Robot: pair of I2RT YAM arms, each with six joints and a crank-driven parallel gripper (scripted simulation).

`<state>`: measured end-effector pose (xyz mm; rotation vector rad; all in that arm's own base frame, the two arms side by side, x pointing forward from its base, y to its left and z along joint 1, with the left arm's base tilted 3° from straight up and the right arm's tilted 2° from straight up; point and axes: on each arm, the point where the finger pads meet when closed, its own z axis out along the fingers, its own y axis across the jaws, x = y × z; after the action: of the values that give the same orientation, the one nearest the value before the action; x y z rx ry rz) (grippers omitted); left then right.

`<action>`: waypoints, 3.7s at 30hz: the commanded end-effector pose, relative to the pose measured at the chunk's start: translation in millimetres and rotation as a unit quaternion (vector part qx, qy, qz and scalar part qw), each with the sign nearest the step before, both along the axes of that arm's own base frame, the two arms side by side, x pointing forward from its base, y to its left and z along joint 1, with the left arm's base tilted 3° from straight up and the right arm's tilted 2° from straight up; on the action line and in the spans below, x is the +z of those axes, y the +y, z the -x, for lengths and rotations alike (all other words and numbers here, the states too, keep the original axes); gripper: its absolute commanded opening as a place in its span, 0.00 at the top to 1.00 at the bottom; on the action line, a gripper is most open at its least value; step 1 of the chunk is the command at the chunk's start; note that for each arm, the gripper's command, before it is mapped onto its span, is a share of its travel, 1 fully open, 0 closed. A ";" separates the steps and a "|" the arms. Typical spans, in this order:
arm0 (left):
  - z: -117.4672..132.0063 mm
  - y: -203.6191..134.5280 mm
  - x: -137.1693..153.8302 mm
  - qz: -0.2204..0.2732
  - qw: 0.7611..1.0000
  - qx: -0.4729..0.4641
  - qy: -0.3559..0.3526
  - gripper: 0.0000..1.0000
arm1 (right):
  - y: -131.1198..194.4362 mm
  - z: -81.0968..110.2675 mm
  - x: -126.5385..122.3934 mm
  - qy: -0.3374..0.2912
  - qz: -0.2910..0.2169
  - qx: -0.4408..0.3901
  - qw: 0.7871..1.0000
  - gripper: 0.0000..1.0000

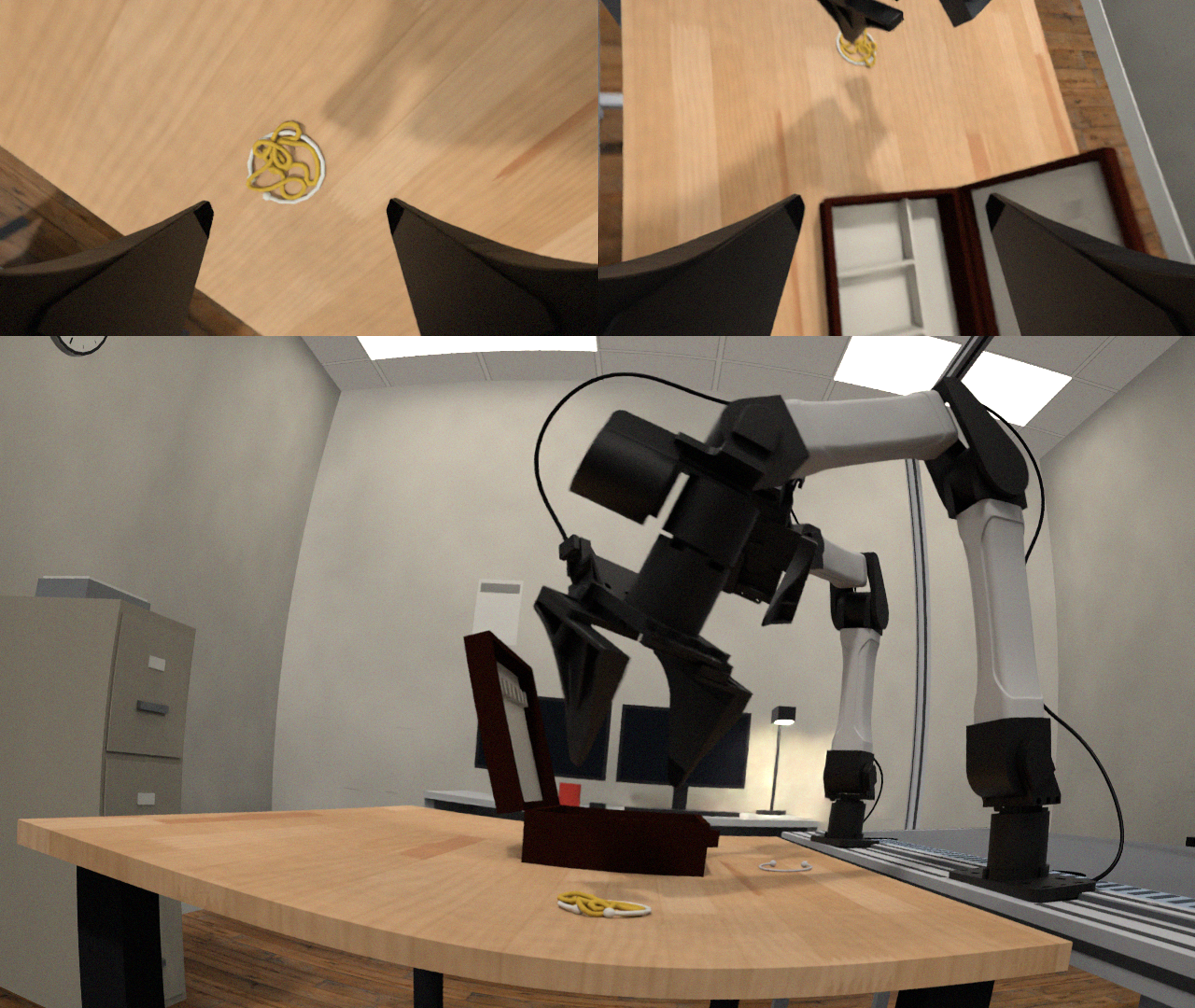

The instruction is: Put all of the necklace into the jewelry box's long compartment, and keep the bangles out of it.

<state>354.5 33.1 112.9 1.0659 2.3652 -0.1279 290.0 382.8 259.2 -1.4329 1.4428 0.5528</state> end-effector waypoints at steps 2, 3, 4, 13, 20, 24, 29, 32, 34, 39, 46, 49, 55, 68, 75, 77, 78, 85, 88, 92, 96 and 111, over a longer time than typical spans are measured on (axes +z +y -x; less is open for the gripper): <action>-11.2 6.7 14.0 0.033 0.985 0.140 -0.091 0.00 | 34.1 -12.8 -0.3 -0.020 -0.120 -0.066 0.990 0.00; -8.9 7.6 13.2 0.040 0.982 0.159 -0.096 0.00 | 37.3 -10.1 -3.6 -0.016 -0.131 -0.070 0.989 0.00; -6.9 8.4 12.5 0.046 0.978 0.177 -0.101 0.00 | 40.4 -7.4 -6.3 -0.011 -0.144 -0.074 0.987 0.00; 8.3 12.4 7.3 0.102 0.931 0.320 -0.140 0.00 | 55.4 19.5 -22.8 0.029 -0.243 -0.097 0.965 0.00; 26.8 15.3 -2.8 0.137 0.880 0.424 -0.163 0.00 | 54.4 50.0 -40.2 0.068 -0.297 -0.100 0.947 0.00; 32.6 15.7 -6.8 0.141 0.870 0.442 -0.166 0.00 | 52.9 57.2 -54.6 0.079 -0.286 -0.101 0.950 0.00; 38.2 12.0 -17.3 0.134 0.877 0.436 -0.149 0.00 | 52.9 59.9 -60.2 0.078 -0.275 -0.095 0.954 0.00; 38.5 11.7 -18.0 0.133 0.878 0.435 -0.148 0.00 | 52.4 58.8 -60.2 0.077 -0.275 -0.096 0.953 0.00; 38.5 11.7 -18.0 0.133 0.878 0.435 -0.148 0.00 | 52.4 58.8 -60.2 0.077 -0.275 -0.096 0.953 0.00; 38.5 11.7 -18.0 0.133 0.878 0.435 -0.148 0.00 | 54.1 56.8 -53.5 0.074 -0.282 -0.096 0.952 0.00; 34.8 13.7 -12.4 0.135 0.877 0.436 -0.154 0.00 | 54.1 56.8 -53.5 0.074 -0.282 -0.096 0.952 0.00; 38.8 12.4 -17.6 0.136 0.875 0.444 -0.139 0.24 | 54.1 56.8 -53.5 0.074 -0.282 -0.096 0.952 0.00; 50.5 12.3 -35.5 0.123 0.853 0.507 -0.016 0.58 | 54.1 56.8 -53.5 0.074 -0.282 -0.096 0.952 0.00; 35.4 16.9 -56.6 0.079 0.771 0.604 0.187 0.58 | 54.1 56.8 -53.5 0.074 -0.282 -0.096 0.952 0.00; 24.8 20.6 -67.7 0.059 0.734 0.631 0.244 0.58 | 54.1 56.8 -53.5 0.074 -0.282 -0.096 0.952 0.00; 24.8 20.6 -67.7 0.059 0.734 0.631 0.244 0.58 | 54.1 56.8 -53.5 0.074 -0.282 -0.096 0.952 0.00; 22.3 21.4 -69.9 0.056 0.729 0.634 0.250 0.58 | 54.1 56.8 -53.5 0.074 -0.282 -0.096 0.952 0.00; 17.7 23.3 -89.3 0.048 0.724 0.635 0.265 0.58 | 54.1 56.8 -53.5 0.074 -0.282 -0.096 0.952 0.00; 17.6 23.2 -93.8 0.048 0.724 0.635 0.265 0.58 | 54.1 56.8 -53.5 0.074 -0.282 -0.096 0.952 0.00; 18.6 22.8 -102.9 0.048 0.724 0.635 0.265 0.58 | 54.1 56.8 -53.5 0.074 -0.282 -0.096 0.952 0.00; 18.1 20.9 -105.8 0.049 0.723 0.636 0.265 0.58 | 54.1 56.8 -53.5 0.074 -0.282 -0.096 0.952 0.00; 19.0 24.9 -110.4 0.048 0.724 0.635 0.265 0.76 | 54.1 56.8 -53.5 0.074 -0.282 -0.096 0.952 0.00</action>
<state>338.8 48.5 17.3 -0.8911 2.9764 -0.0675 228.6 434.8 206.1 -0.8319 1.3783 0.8807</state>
